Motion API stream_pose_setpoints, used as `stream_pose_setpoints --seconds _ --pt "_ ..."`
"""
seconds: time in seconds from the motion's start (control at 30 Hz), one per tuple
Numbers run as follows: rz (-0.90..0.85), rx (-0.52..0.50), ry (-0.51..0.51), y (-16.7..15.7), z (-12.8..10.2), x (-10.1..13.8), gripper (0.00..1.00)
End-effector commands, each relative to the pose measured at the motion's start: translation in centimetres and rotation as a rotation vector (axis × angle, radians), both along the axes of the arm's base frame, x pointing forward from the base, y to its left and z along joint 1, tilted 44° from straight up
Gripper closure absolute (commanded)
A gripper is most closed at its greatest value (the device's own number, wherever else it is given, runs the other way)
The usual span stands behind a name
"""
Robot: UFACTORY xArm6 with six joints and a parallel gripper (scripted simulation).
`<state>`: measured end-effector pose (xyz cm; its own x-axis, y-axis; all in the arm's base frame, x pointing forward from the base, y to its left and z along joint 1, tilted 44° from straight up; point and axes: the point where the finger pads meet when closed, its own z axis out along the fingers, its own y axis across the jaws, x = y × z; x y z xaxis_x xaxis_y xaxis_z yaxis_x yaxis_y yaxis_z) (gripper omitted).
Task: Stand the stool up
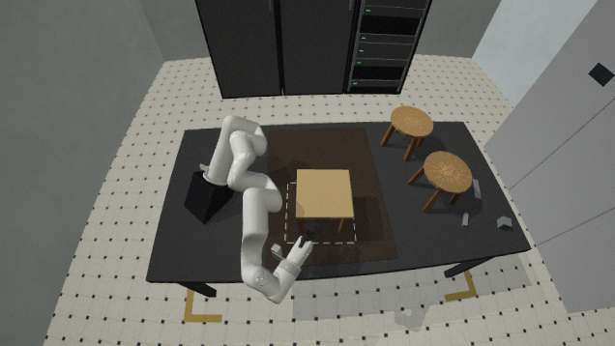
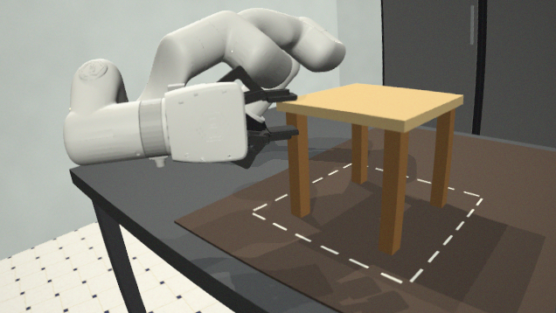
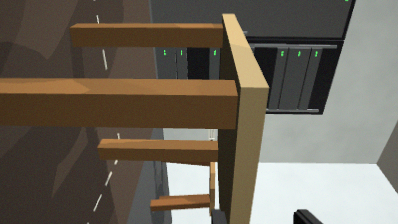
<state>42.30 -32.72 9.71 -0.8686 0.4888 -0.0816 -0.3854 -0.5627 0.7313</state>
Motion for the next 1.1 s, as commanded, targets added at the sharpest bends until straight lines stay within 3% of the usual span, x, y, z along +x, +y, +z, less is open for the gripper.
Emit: stream_pose_setpoints --seconds 0.0,0.47,0.87,1.07 --pt "-0.001 -0.003 -0.003 -0.1 0.2 0.0 0.55" --pt "-0.001 -0.003 -0.003 -0.7 0.9 -0.4 0.55" --pt "-0.001 -0.003 -0.003 -4.0 5.0 -2.6 0.55" --pt "-0.001 -0.003 -0.003 -4.6 5.8 -3.0 0.55"
